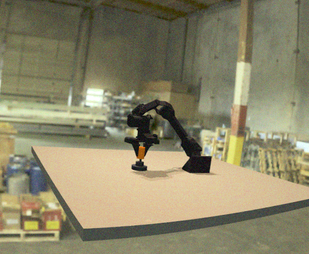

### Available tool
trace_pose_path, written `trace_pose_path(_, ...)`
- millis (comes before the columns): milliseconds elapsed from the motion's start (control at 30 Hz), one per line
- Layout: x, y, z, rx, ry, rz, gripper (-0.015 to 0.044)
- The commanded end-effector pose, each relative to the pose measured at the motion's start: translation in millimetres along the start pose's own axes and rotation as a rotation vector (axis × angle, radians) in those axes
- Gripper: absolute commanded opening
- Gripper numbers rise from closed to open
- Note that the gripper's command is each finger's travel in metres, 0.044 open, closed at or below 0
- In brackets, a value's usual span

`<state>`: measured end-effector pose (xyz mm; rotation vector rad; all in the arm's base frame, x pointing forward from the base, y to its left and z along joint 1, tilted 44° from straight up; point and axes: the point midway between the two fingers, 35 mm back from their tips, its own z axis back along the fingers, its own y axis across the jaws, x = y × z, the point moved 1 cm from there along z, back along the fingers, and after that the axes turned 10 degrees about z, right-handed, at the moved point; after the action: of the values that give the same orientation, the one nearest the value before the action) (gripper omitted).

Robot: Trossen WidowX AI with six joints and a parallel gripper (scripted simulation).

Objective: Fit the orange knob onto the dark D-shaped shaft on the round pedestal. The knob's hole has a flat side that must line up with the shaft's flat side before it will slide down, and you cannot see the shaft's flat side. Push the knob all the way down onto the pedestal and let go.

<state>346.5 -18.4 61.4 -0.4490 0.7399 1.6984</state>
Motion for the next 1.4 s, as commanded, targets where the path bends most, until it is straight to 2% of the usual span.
trace_pose_path(0, -0.5, -1.3, 0.1, -0.001, 0.001, 0.002, 0.0)
trace_pose_path(333, -2.1, -1.4, 4.4, -0.001, 0.001, 0.011, 0.0)
trace_pose_path(567, -1.5, -1.7, 2.9, -0.001, 0.001, 0.211, 0.0)
trace_pose_path(1367, -0.7, -0.6, 0.0, -0.001, 0.002, 0.211, 0.0)
